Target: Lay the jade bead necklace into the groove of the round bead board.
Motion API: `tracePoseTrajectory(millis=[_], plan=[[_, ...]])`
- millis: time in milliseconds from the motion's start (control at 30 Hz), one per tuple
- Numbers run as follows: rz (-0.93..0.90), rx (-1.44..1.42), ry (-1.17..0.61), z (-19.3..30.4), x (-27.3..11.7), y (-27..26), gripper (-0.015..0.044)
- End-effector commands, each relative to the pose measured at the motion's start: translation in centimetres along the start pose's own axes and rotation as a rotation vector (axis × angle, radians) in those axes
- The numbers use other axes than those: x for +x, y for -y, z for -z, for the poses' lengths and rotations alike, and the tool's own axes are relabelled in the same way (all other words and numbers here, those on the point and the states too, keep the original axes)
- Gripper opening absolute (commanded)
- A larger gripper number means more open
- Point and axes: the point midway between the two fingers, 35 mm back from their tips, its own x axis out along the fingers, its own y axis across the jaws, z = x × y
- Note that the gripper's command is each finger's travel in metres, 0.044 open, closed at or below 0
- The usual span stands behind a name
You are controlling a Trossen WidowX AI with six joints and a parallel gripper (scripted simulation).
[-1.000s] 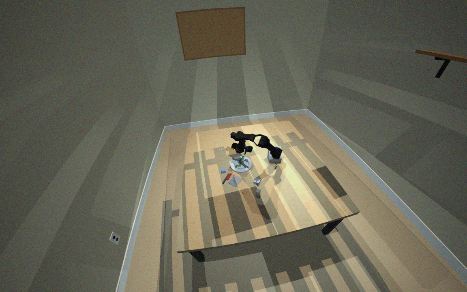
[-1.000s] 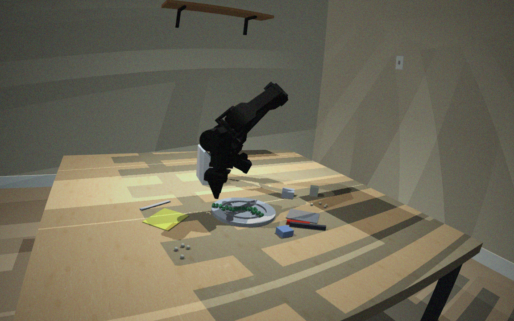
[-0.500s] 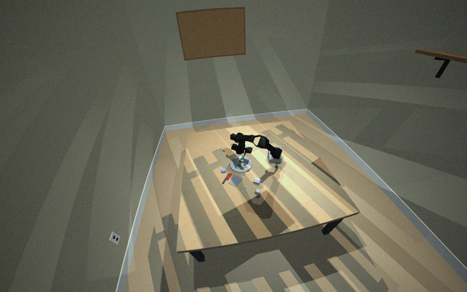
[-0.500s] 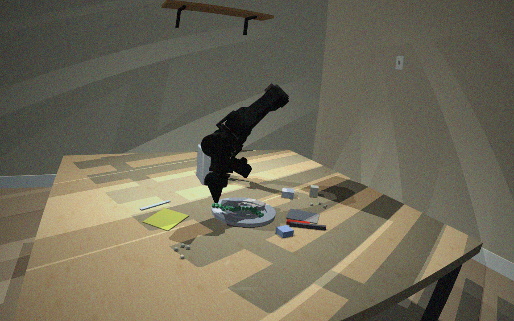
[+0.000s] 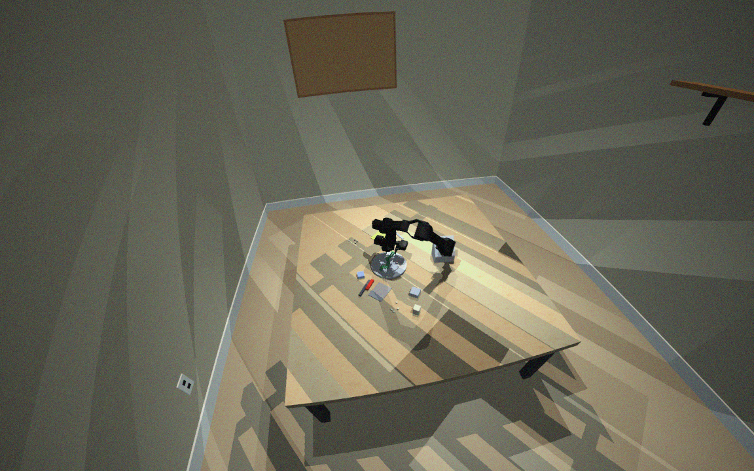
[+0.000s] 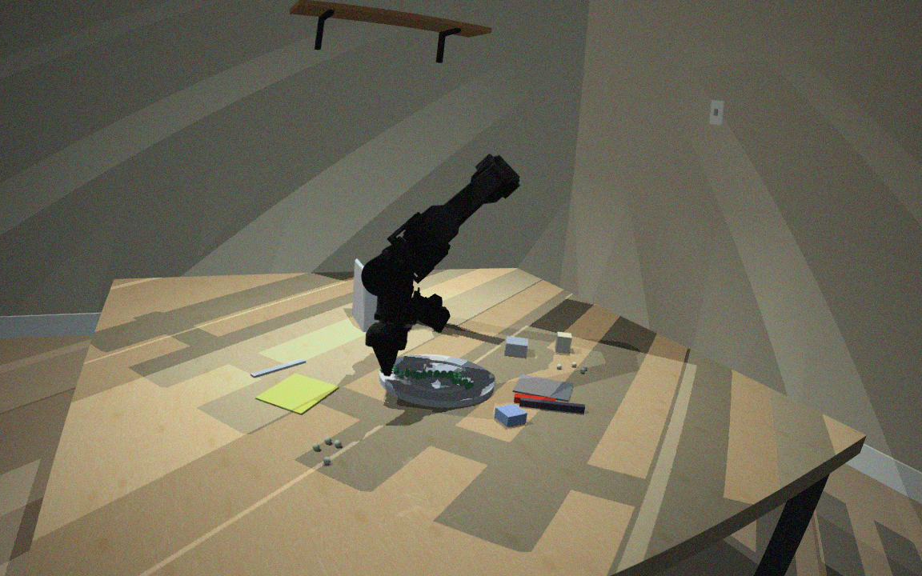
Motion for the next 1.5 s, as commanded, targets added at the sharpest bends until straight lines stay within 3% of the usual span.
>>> tracePoseTrajectory(millis=[0,167,500,1467], plan=[[-0.013,0.012,0.005,0.15,0.54,-0.30,0.0250],[-0.013,0.012,0.005,0.15,0.54,-0.30,0.0250],[-0.007,0.004,0.001,0.07,0.30,-0.16,0.0000],[-0.007,0.004,0.001,0.07,0.30,-0.16,0.0000]])
